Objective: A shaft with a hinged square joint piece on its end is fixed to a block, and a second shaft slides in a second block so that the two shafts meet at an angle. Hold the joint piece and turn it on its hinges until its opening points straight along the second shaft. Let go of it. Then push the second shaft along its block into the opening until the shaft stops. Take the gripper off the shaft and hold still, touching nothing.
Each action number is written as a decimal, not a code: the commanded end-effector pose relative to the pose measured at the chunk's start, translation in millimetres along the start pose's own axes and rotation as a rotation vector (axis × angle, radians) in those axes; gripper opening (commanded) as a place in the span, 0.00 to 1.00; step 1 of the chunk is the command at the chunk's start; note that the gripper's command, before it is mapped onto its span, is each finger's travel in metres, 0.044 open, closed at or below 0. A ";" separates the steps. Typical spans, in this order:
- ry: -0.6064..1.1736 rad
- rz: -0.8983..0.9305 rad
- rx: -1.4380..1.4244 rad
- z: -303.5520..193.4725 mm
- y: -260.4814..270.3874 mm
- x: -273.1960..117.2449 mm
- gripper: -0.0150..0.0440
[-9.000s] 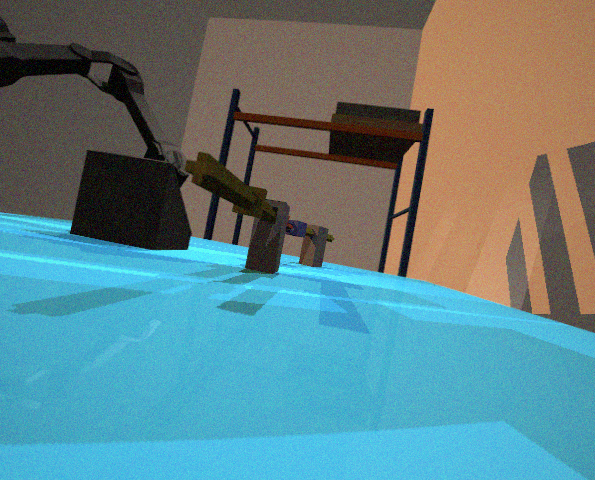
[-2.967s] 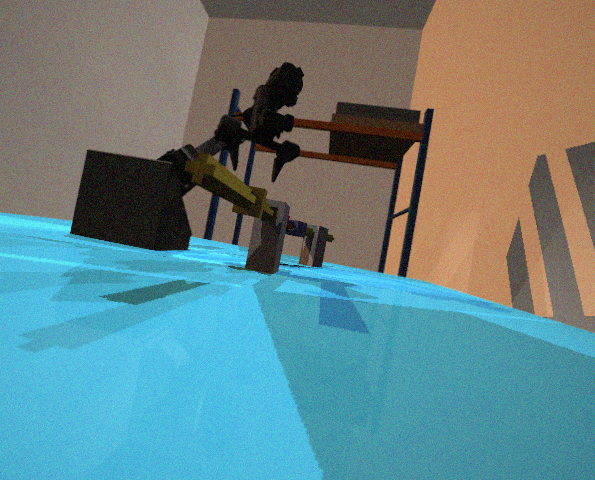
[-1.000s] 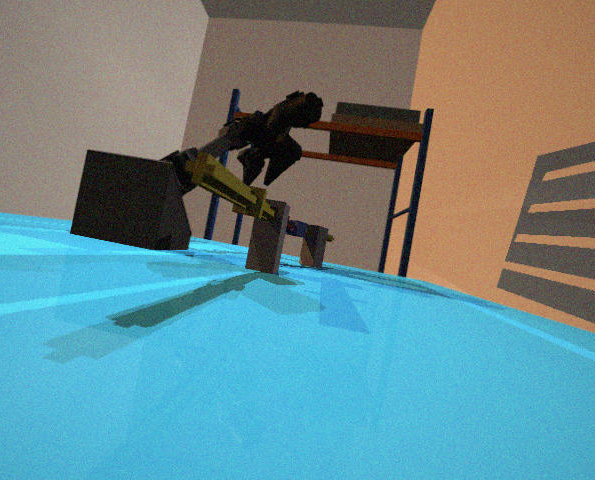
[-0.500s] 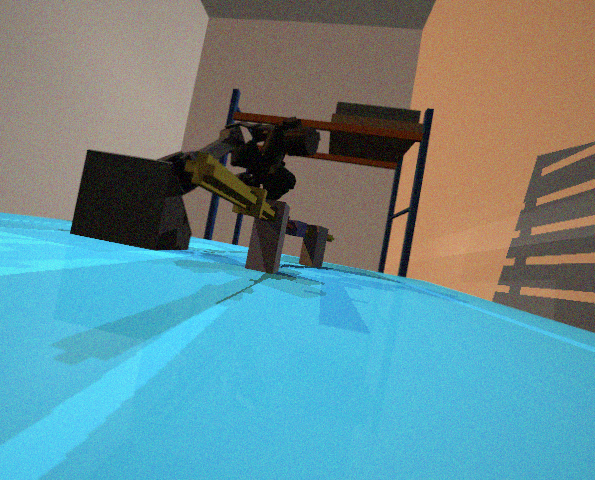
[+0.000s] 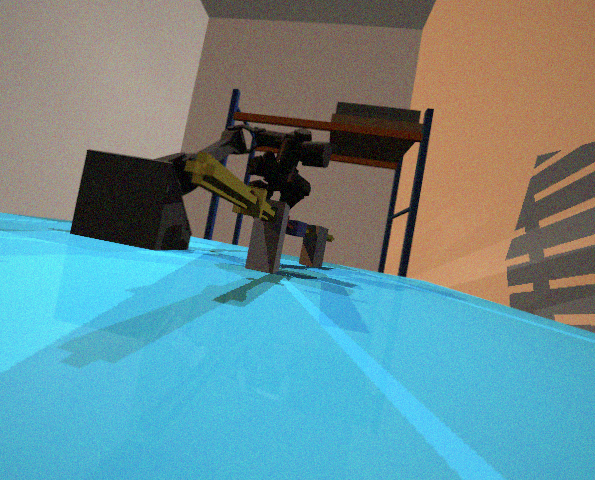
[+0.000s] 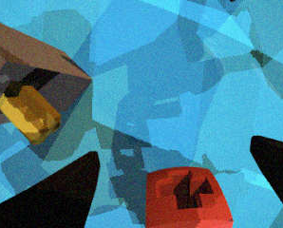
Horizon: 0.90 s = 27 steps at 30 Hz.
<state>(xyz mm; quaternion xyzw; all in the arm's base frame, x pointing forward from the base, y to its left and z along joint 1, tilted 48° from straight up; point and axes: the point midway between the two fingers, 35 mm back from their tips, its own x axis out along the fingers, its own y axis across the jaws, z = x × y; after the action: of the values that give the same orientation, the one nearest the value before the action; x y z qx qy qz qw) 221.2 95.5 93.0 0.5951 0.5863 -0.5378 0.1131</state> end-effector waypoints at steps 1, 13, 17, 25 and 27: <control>0.001 -0.013 0.010 -18.1 -1.2 -1.0 1.00; 0.002 -0.014 0.010 -25.0 -1.8 8.6 1.00; 0.002 -0.015 0.010 -25.2 -1.8 15.1 1.00; 0.003 -0.015 0.010 -25.1 -2.2 26.9 1.00; 0.003 -0.015 0.010 -25.1 -2.2 27.2 0.96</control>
<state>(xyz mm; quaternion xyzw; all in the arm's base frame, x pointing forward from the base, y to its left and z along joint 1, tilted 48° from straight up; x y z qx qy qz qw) 226.3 128.9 86.2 0.5931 0.5883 -0.5387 0.1091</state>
